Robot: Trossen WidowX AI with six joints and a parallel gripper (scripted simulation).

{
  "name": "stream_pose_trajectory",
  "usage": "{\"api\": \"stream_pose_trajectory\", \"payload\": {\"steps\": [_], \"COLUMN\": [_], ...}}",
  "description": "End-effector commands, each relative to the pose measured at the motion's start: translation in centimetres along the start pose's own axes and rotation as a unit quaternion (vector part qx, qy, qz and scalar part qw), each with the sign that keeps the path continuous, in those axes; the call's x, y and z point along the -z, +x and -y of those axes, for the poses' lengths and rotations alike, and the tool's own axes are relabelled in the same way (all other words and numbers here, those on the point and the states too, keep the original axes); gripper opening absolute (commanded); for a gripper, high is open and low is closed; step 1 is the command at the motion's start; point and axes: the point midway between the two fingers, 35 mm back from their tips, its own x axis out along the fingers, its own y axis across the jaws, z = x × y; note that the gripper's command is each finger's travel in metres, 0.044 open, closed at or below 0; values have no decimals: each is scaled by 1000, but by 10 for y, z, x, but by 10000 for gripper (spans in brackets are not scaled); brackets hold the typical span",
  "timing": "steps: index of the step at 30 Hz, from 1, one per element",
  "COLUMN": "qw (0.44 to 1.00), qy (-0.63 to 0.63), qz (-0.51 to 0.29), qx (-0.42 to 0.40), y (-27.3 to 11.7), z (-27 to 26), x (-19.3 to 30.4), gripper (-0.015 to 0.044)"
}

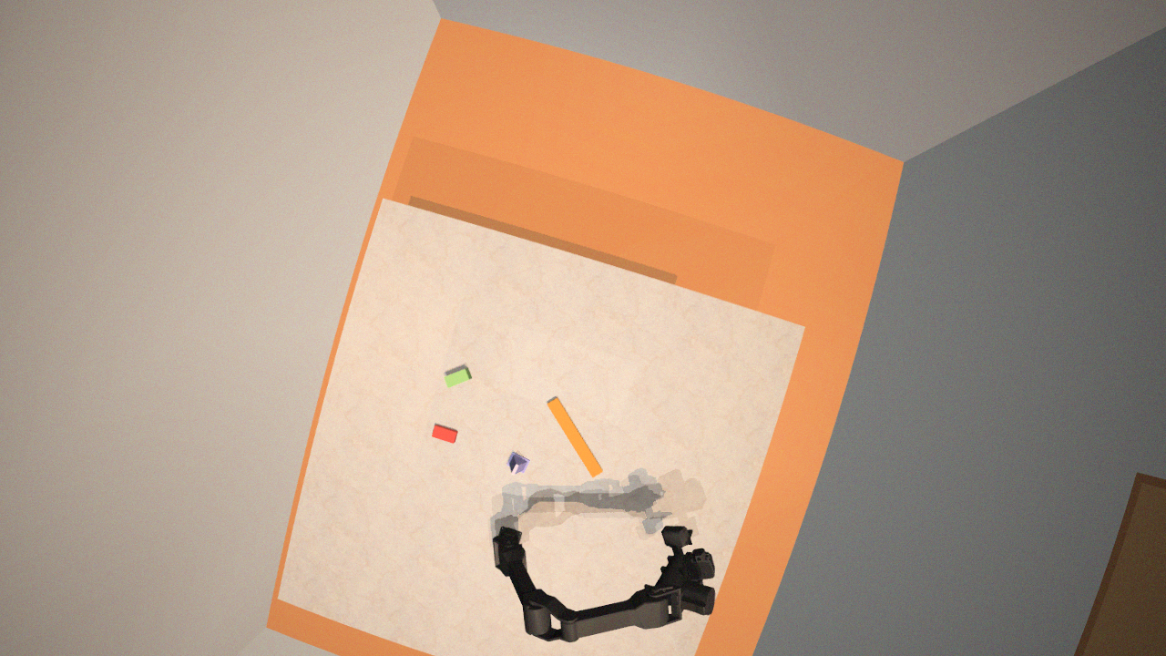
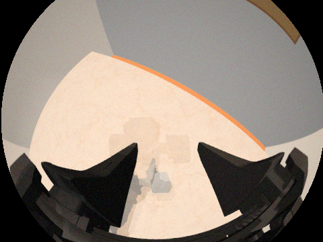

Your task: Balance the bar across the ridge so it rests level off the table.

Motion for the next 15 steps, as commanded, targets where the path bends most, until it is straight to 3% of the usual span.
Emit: {"api": "stream_pose_trajectory", "payload": {"steps": [1, 15], "qw": [999, 973], "qy": [-40, -206], "qz": [-20, -75], "qx": [-13, -70], "y": [6, 11], "z": [-24, -120], "x": [7, 31], "gripper": [315, 315]}}
